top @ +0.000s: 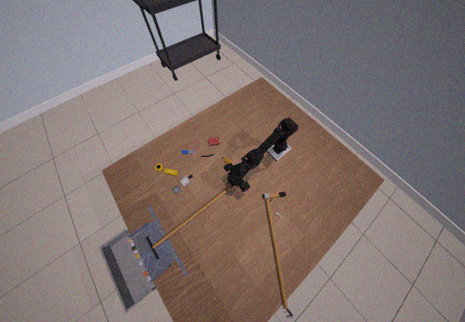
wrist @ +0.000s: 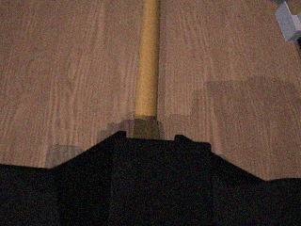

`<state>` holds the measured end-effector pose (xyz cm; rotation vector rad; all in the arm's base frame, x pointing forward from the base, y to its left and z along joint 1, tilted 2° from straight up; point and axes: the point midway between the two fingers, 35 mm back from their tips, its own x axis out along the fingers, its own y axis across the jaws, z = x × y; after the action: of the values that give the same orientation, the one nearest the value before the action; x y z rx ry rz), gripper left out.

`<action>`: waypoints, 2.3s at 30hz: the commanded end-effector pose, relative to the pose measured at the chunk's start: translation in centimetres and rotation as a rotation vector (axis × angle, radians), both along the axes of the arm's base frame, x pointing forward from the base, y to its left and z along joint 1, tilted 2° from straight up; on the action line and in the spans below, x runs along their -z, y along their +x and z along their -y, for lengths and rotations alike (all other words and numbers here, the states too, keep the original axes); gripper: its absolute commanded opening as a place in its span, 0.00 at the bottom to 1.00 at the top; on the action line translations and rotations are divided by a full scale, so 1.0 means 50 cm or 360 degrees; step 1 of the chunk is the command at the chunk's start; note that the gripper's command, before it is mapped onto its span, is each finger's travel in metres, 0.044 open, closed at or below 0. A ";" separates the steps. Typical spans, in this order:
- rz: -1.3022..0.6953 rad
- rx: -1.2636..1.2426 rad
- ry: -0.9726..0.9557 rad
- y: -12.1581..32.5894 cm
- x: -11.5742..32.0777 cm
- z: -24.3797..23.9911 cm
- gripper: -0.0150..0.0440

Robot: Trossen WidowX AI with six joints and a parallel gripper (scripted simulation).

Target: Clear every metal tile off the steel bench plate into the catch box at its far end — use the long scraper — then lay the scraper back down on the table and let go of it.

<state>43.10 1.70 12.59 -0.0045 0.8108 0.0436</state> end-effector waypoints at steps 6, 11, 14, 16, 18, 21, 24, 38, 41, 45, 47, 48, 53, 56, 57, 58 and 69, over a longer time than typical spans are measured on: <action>0.0024 0.0009 0.0002 0.033 -0.013 0.000 0.25; 0.0025 0.0009 0.0002 0.047 -0.015 -0.001 0.25; 0.0026 0.0009 0.0002 0.055 -0.016 -0.001 0.25; 0.0026 0.0009 0.0002 0.060 -0.016 -0.002 0.25; 0.0026 0.0009 0.0002 0.066 -0.017 -0.002 0.25; 0.0027 0.0009 0.0002 0.074 -0.017 -0.002 0.25; 0.0027 0.0009 0.0002 0.082 -0.018 -0.003 0.25; 0.0030 0.0009 0.0002 0.119 -0.018 -0.004 0.25; 0.0030 0.0009 0.0002 0.127 -0.018 -0.005 0.25; 0.0031 0.0009 0.0002 0.137 -0.018 -0.005 0.25; 0.0031 0.0009 0.0002 0.142 -0.018 -0.005 0.25; 0.0031 0.0009 0.0002 0.145 -0.017 -0.005 0.25; 0.0032 0.0009 0.0003 0.158 -0.017 -0.006 0.25; 0.0033 0.0009 0.0003 0.165 -0.016 -0.006 0.25; 0.0012 0.0000 0.0001 0.149 -0.010 -0.007 0.25; 0.0012 0.0000 0.0001 0.149 -0.010 -0.007 0.25; 0.0021 0.0002 0.0001 0.152 -0.011 -0.007 0.25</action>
<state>50.62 2.03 13.06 -0.0043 0.8028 0.0437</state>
